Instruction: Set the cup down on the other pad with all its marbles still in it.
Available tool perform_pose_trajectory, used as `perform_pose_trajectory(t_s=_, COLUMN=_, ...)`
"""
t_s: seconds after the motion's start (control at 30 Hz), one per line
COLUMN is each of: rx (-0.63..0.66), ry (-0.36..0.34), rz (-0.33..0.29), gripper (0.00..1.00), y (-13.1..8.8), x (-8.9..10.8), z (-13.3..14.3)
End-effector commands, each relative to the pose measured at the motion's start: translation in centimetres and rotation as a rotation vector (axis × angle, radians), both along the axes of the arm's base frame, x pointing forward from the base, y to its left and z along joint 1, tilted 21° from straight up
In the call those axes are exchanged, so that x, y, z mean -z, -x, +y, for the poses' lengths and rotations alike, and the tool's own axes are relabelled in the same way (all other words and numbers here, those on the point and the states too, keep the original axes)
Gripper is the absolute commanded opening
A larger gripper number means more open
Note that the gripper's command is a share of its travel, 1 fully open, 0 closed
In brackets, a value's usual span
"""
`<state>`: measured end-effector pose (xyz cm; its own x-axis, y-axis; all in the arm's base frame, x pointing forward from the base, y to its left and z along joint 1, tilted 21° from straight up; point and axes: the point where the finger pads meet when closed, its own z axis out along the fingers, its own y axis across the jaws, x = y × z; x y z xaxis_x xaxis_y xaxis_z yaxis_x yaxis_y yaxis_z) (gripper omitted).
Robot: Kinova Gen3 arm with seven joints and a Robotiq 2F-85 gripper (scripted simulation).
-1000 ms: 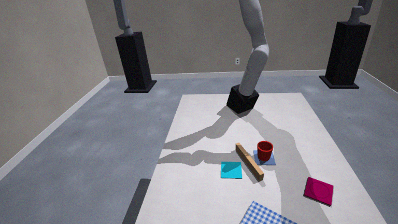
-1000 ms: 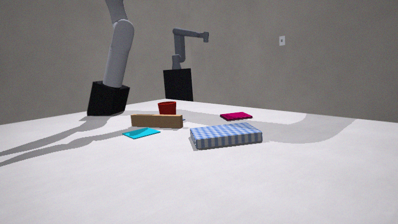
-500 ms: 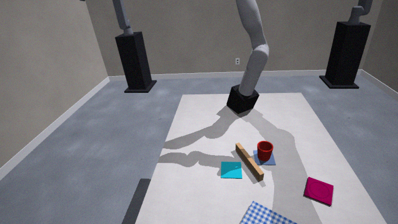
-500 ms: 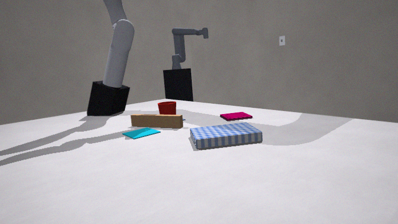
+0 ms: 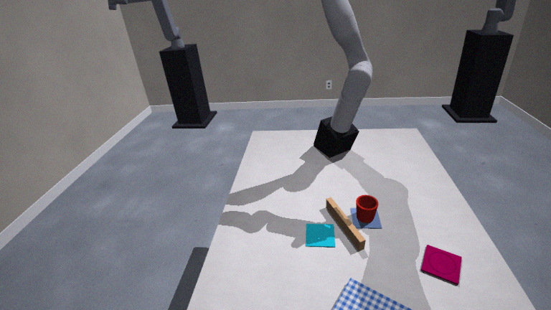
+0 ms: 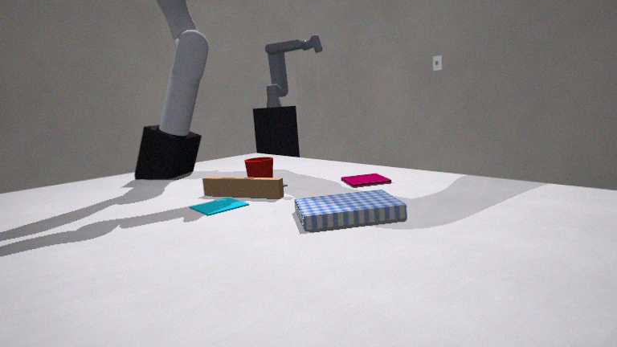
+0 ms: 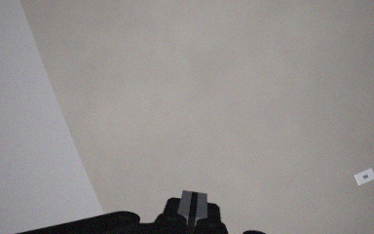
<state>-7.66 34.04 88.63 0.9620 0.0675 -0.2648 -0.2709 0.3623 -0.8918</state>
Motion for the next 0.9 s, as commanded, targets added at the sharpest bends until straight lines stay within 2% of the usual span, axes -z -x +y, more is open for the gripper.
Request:
perform_pose_trajectory(t_s=0.0, rx=0.001, ry=-0.002, rz=0.025, gripper=0.00, y=-0.4, x=0.0, z=-0.5)
perform_pose_trajectory(t_s=0.17, rx=0.001, ry=-0.003, rz=0.025, gripper=0.00, y=-0.4, x=-0.1, z=-0.5)
perform_pose_trajectory(t_s=0.2, rx=0.008, ry=-0.007, rz=0.048, gripper=0.00, y=-1.1, x=0.0, z=-1.1)
perform_pose_trajectory(t_s=0.33, rx=0.007, ry=-0.006, rz=0.048, gripper=0.00, y=-1.1, x=-0.1, z=-1.0)
perform_pose_trajectory(t_s=0.37, rx=0.014, ry=-0.010, rz=0.072, gripper=0.00, y=-1.7, x=0.0, z=-1.6)
perform_pose_trajectory(t_s=0.5, rx=0.013, ry=-0.009, rz=0.073, gripper=0.00, y=-1.7, x=0.0, z=-1.4)
perform_pose_trajectory(t_s=0.53, rx=0.020, ry=-0.013, rz=0.098, gripper=0.00, y=-2.4, x=0.0, z=-2.1)
perform_pose_trajectory(t_s=0.73, rx=0.019, ry=-0.012, rz=0.099, gripper=0.00, y=-2.4, x=0.0, z=-1.9)
perform_pose_trajectory(t_s=0.77, rx=0.026, ry=-0.015, rz=0.126, gripper=0.00, y=-3.2, x=0.1, z=-2.5)
perform_pose_trajectory(t_s=0.87, rx=0.026, ry=-0.015, rz=0.126, gripper=0.00, y=-3.2, x=0.1, z=-2.4)
